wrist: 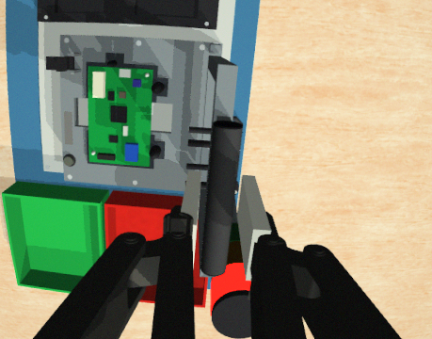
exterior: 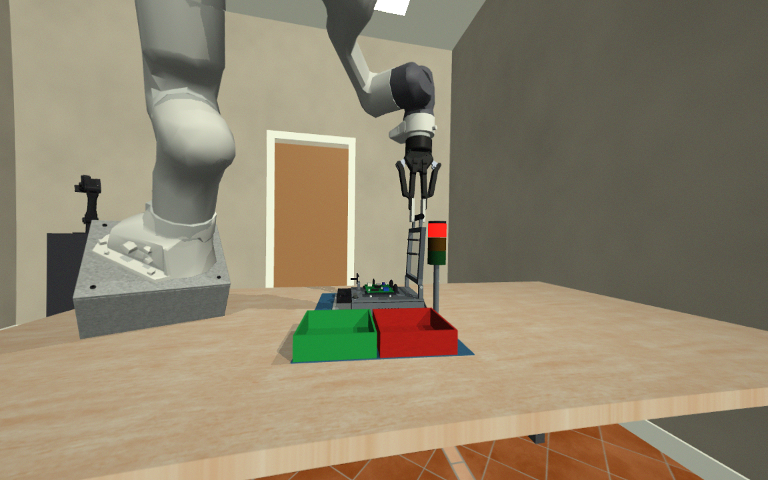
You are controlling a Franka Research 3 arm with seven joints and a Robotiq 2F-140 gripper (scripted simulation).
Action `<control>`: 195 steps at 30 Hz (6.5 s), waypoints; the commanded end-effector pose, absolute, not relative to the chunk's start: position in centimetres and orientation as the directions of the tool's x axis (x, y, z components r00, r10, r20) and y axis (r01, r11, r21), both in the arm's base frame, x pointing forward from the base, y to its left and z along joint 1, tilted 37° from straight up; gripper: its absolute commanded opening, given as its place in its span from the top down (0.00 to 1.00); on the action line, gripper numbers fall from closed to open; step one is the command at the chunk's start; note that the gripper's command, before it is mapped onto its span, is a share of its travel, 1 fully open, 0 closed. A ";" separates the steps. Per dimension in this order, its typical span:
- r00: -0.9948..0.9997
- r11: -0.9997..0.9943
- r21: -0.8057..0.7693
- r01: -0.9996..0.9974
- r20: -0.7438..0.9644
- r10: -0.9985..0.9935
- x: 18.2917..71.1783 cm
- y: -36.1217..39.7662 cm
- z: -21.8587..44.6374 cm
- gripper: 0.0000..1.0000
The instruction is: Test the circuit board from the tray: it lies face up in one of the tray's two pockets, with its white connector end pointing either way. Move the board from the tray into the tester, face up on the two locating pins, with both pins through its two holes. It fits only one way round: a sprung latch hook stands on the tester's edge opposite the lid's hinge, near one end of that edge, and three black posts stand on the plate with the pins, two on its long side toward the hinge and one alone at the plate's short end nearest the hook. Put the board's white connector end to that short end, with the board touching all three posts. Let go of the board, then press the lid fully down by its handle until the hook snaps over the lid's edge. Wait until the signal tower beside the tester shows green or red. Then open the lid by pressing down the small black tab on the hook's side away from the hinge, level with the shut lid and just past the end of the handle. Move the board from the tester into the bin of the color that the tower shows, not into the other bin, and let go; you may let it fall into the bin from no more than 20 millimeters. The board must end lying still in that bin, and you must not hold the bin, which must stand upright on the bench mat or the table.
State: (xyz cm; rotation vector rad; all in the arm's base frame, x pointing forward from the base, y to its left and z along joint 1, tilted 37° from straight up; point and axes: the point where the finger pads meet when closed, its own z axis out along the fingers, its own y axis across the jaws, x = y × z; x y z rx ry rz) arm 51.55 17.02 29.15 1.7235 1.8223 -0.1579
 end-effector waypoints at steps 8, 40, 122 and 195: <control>0.044 0.141 0.323 0.936 -0.505 0.862 51.6 16.8 29.2 1.00; 0.044 0.141 0.323 0.936 -0.505 0.862 51.6 16.8 29.2 1.00; 0.044 0.141 0.323 0.936 -0.505 0.862 53.8 17.1 29.8 1.00; 0.044 0.141 0.323 0.936 -0.505 0.862 53.0 18.1 31.5 0.70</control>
